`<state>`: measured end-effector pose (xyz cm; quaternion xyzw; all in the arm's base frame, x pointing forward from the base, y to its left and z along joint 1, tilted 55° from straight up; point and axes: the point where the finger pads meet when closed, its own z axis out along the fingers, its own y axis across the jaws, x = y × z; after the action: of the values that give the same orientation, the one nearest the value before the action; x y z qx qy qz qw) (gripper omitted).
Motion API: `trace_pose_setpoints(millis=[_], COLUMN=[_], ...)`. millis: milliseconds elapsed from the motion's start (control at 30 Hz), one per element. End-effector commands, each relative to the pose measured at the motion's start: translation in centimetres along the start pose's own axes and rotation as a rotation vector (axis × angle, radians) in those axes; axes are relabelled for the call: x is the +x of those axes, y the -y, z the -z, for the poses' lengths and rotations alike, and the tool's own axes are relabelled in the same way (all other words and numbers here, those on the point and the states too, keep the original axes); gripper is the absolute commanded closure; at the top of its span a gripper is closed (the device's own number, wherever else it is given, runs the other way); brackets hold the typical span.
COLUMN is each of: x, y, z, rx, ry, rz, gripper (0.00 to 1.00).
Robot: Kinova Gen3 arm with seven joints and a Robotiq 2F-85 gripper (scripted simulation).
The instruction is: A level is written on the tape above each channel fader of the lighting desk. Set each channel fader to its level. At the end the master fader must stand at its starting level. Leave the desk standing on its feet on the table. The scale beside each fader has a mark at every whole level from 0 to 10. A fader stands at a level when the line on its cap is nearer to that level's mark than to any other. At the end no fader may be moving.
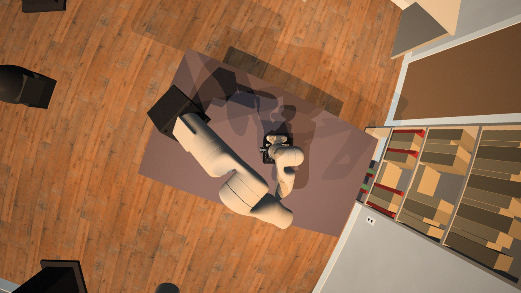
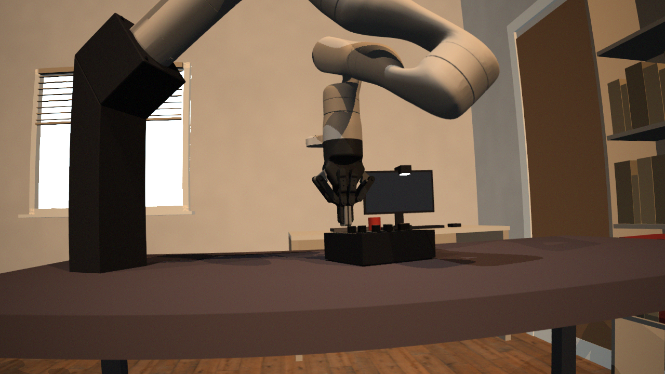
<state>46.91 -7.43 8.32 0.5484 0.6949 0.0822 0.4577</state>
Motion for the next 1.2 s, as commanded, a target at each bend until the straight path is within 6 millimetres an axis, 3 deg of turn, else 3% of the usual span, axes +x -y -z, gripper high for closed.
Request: trace_pose_setpoints(millis=[0,1167], x=[-0.11,-0.32], y=[0.07,0.07], z=[-0.20,-0.59], rx=[0.002,0.002], ry=[0.002,0.002], rz=[-0.002,-0.002], gripper=[1.00,1.00])
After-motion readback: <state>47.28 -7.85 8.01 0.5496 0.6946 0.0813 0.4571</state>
